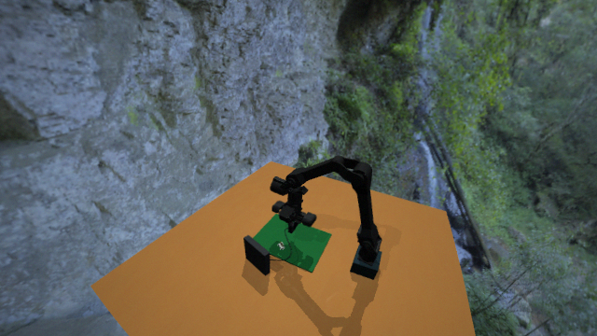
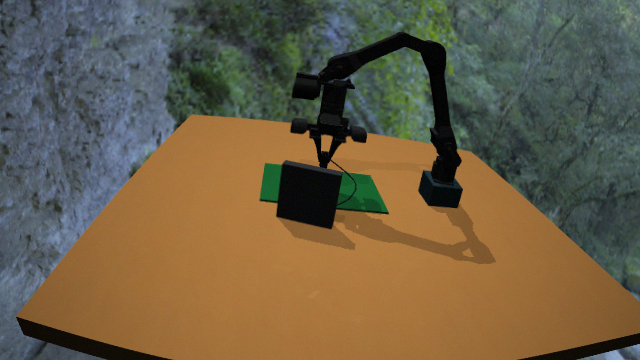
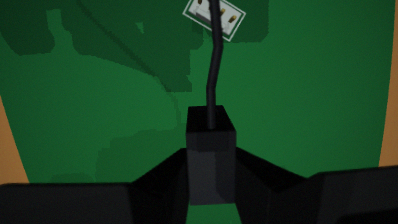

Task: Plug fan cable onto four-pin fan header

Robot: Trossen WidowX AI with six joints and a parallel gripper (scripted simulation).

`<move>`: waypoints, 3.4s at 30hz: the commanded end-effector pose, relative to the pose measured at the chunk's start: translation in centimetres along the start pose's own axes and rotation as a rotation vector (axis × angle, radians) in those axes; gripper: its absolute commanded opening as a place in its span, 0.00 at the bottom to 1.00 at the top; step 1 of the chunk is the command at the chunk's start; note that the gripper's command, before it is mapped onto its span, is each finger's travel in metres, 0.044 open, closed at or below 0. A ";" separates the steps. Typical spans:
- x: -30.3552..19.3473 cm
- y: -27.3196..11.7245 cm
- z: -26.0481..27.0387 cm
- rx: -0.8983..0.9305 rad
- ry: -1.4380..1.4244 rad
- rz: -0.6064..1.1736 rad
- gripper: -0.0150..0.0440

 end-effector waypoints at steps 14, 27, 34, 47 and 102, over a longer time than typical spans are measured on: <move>1.9 -0.2 -1.0 -0.005 0.616 0.001 0.25; 3.4 -0.1 -1.5 -0.005 1.068 -0.001 0.25; 4.3 -0.1 -1.8 -0.005 1.312 -0.003 0.25; 5.8 -0.1 -2.3 -0.003 1.764 -0.006 0.25; 7.6 1.9 -2.1 0.000 2.138 -0.008 0.25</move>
Point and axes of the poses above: the point midway between the two fingers, 35 mm back from their tips, its own y axis out along the fingers, its own z axis across the jaws, x = y × z, the point moved 9 cm from there along -y, back along the fingers, and after that the axes turned 13 degrees about -y, right-handed, at the moved point
